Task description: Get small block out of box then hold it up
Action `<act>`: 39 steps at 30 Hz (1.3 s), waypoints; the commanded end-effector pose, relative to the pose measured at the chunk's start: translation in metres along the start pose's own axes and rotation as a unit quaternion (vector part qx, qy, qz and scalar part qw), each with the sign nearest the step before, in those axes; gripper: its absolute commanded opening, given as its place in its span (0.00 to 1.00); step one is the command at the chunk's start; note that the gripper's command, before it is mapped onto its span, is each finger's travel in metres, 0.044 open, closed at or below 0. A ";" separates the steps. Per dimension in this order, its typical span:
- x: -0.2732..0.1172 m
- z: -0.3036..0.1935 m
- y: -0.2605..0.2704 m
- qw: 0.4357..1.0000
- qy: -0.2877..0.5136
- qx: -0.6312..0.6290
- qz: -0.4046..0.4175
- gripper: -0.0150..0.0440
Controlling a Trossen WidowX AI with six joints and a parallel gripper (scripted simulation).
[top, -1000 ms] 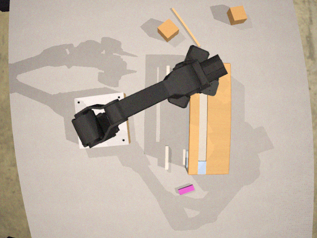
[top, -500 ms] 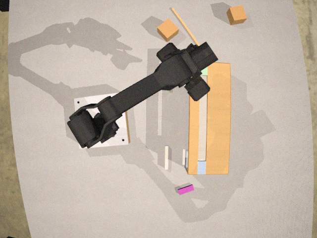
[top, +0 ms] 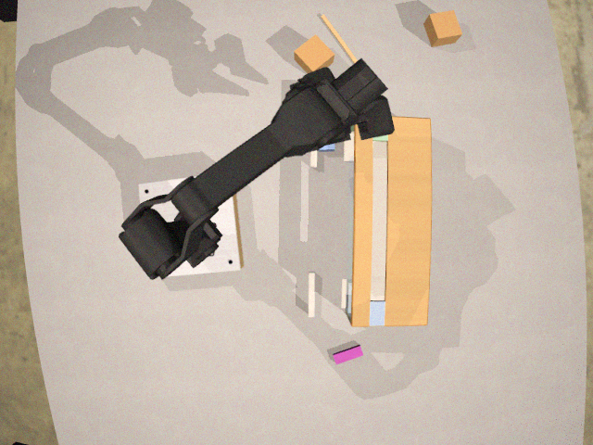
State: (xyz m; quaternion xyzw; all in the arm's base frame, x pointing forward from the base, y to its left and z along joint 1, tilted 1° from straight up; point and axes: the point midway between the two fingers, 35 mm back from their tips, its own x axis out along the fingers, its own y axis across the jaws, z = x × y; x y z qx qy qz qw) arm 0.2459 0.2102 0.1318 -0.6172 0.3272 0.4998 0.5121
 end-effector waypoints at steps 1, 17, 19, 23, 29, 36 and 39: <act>-0.008 0.007 0.006 0.892 0.055 -0.447 -0.026 0.74; -0.011 0.010 0.008 0.772 0.082 -0.630 -0.019 0.74; -0.011 0.010 0.008 0.772 0.082 -0.630 -0.019 0.74; -0.011 0.010 0.008 0.772 0.082 -0.630 -0.019 0.74; 0.049 0.009 0.026 0.772 0.082 -0.630 -0.019 0.74; 0.078 0.005 0.041 0.772 0.082 -0.630 -0.019 0.74; 0.079 0.005 0.041 0.772 0.082 -0.630 -0.019 0.74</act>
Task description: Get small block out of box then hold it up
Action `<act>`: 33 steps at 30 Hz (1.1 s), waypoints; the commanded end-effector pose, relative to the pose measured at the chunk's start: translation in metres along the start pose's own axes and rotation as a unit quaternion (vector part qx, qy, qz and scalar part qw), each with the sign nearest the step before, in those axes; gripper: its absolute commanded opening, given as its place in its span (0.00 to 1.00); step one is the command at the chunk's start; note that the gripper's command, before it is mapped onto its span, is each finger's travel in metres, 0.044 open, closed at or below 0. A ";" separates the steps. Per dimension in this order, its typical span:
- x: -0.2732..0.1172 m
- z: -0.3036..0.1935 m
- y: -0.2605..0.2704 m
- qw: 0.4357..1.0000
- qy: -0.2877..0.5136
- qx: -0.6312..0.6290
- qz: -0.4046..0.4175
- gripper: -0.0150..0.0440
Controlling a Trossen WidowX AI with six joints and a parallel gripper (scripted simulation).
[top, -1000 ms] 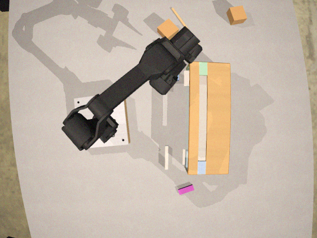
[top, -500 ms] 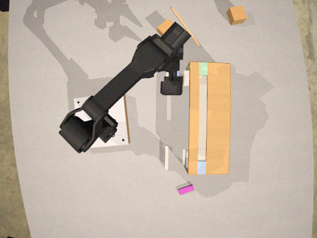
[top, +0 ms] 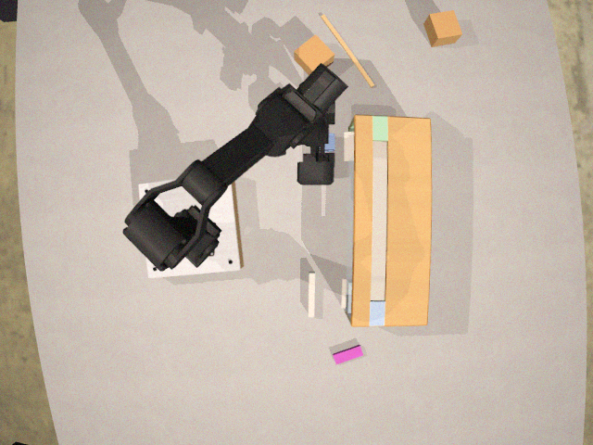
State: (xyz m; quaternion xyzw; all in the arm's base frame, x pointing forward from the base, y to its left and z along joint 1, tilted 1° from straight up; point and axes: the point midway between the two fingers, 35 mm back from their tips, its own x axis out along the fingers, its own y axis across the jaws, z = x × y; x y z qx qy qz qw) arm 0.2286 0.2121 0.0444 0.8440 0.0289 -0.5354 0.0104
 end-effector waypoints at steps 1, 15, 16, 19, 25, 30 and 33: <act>0.002 -0.001 -0.001 1.000 0.004 -0.002 -0.002 0.74; 0.024 0.006 -0.002 1.000 0.004 -0.002 -0.002 0.74; 0.025 0.006 -0.002 1.000 0.004 -0.002 -0.002 0.74; 0.030 0.008 -0.002 1.000 0.004 -0.002 -0.002 0.74; 0.039 0.011 -0.002 1.000 0.004 -0.002 -0.002 0.74; 0.046 0.014 -0.001 1.000 0.004 -0.002 -0.002 0.74; 0.051 0.016 -0.001 1.000 0.004 -0.002 -0.002 0.74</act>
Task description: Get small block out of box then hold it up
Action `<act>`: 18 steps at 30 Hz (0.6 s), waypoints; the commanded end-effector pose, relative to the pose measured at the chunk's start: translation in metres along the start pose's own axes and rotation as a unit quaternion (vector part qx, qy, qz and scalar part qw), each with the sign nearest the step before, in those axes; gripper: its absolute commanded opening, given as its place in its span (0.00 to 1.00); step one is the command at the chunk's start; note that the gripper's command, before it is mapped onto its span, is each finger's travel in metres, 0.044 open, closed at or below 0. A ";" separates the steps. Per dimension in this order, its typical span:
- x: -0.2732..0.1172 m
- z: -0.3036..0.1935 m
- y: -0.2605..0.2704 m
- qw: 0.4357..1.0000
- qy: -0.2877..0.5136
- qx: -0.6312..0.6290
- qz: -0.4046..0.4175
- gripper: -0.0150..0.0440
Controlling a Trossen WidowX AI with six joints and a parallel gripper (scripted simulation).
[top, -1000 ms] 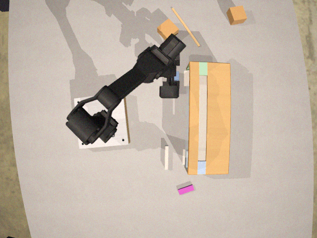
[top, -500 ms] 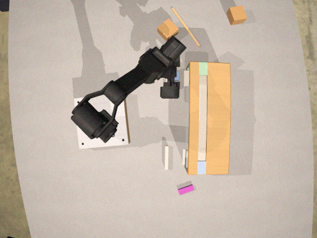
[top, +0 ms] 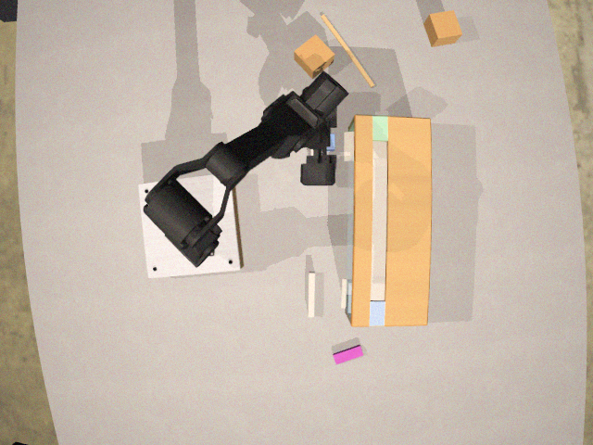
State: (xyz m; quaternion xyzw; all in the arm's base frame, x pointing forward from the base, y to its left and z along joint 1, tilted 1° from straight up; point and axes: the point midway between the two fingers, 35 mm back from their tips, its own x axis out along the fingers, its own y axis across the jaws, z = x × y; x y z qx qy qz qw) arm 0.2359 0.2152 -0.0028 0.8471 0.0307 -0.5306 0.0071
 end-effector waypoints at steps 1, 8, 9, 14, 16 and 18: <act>0.006 0.004 0.001 1.000 -0.002 -0.004 0.001 0.74; 0.011 0.006 0.002 1.000 -0.002 -0.004 0.001 0.65; 0.011 0.006 0.002 1.000 -0.002 -0.004 0.001 0.60; 0.011 0.006 0.002 1.000 -0.002 -0.004 0.001 0.41; 0.011 0.006 0.002 1.000 -0.002 -0.004 0.001 0.39; 0.007 0.004 0.002 1.000 -0.002 -0.003 0.001 0.30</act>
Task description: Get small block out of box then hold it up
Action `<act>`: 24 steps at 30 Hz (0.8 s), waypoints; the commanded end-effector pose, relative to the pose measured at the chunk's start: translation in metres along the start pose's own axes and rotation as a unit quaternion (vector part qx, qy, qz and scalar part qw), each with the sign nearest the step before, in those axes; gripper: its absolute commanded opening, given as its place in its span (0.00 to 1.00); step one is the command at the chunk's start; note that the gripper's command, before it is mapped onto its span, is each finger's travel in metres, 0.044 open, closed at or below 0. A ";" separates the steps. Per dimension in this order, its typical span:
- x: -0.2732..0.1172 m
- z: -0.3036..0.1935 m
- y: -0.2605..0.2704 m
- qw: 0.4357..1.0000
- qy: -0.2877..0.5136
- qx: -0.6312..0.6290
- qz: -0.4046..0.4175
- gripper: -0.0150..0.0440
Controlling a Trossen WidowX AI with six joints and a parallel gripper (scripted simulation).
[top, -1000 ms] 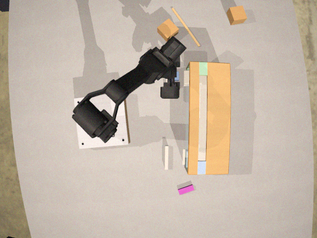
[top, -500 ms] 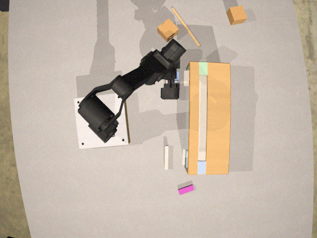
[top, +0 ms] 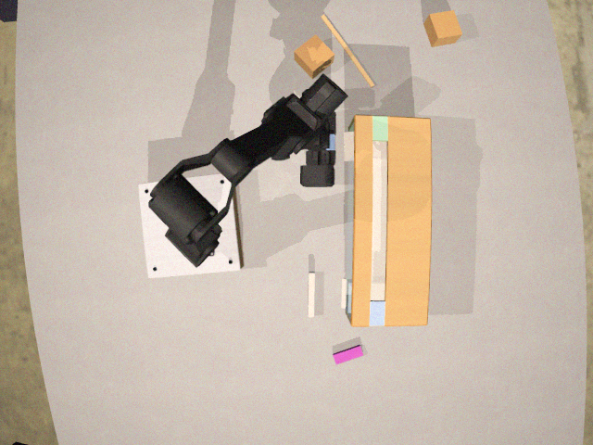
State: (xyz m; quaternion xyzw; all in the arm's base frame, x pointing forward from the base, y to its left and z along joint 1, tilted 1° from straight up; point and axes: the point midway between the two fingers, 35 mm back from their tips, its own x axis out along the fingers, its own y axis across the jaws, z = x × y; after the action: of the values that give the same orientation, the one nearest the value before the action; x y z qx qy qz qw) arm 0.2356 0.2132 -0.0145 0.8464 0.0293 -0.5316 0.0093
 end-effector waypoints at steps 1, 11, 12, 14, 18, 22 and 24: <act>-0.007 -0.004 -0.001 1.000 0.000 -0.002 -0.001 0.26; -0.057 -0.026 0.000 1.000 0.000 0.000 0.000 0.25; -0.057 -0.026 0.000 1.000 0.000 0.000 0.000 0.25; -0.059 -0.026 0.000 1.000 0.000 -0.006 -0.004 0.25; -0.073 -0.030 0.004 0.999 -0.003 -0.043 -0.022 0.25; -0.088 -0.032 0.009 0.996 -0.003 -0.081 -0.042 0.25; -0.095 -0.033 0.011 0.994 -0.002 -0.101 -0.052 0.25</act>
State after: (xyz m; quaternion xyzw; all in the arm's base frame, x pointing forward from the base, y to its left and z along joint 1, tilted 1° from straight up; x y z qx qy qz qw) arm 0.2273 0.2034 0.0758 0.8393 0.1019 -0.5313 0.0538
